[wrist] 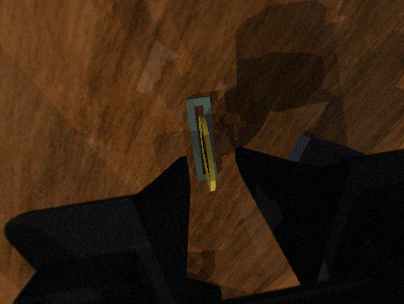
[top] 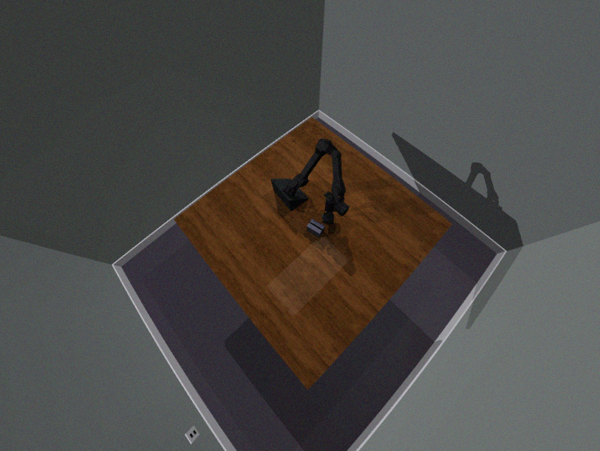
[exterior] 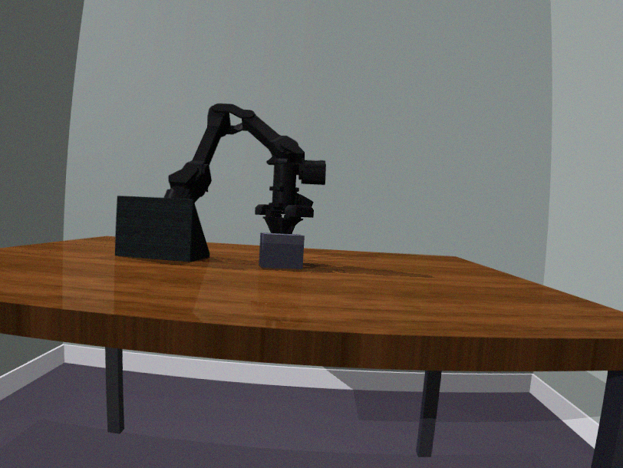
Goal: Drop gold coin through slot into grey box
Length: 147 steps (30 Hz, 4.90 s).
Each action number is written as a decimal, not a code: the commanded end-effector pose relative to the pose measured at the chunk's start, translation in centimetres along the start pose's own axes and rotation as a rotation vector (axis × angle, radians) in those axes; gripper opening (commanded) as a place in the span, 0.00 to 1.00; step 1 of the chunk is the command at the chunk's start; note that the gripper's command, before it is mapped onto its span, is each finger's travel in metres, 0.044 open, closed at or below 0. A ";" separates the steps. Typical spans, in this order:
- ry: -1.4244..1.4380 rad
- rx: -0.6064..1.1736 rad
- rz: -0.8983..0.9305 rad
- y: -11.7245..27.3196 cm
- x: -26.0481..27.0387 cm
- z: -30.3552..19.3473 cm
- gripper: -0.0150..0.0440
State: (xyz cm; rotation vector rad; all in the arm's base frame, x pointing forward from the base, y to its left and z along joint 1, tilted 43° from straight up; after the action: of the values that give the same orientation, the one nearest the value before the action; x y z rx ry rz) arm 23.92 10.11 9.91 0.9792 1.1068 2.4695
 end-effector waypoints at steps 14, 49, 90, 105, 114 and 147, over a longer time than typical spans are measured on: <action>-0.013 0.001 0.008 -2.9 0.1 -0.2 0.53; -0.009 0.009 0.002 -0.7 -0.2 -0.1 0.25; -0.296 0.005 0.006 6.3 0.6 -0.6 0.25; -0.410 0.007 0.002 6.4 -0.3 -1.0 0.25; -0.417 0.009 -0.007 6.5 -2.5 -1.8 0.25; -0.410 0.009 -0.003 6.4 -9.7 -6.3 0.25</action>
State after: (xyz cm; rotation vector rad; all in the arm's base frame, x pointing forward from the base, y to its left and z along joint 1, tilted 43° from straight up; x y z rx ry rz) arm 26.80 -1.62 7.64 1.4110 0.9730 2.1221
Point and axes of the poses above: the point midway between the two fingers, 35 mm back from their tips, its own y axis back along the fingers, its own x axis across the jaws, z = x × y, the point moved 5 cm from there along y, back along the fingers, and after that the axes turned 1 degree about y, right-handed, at the moved point
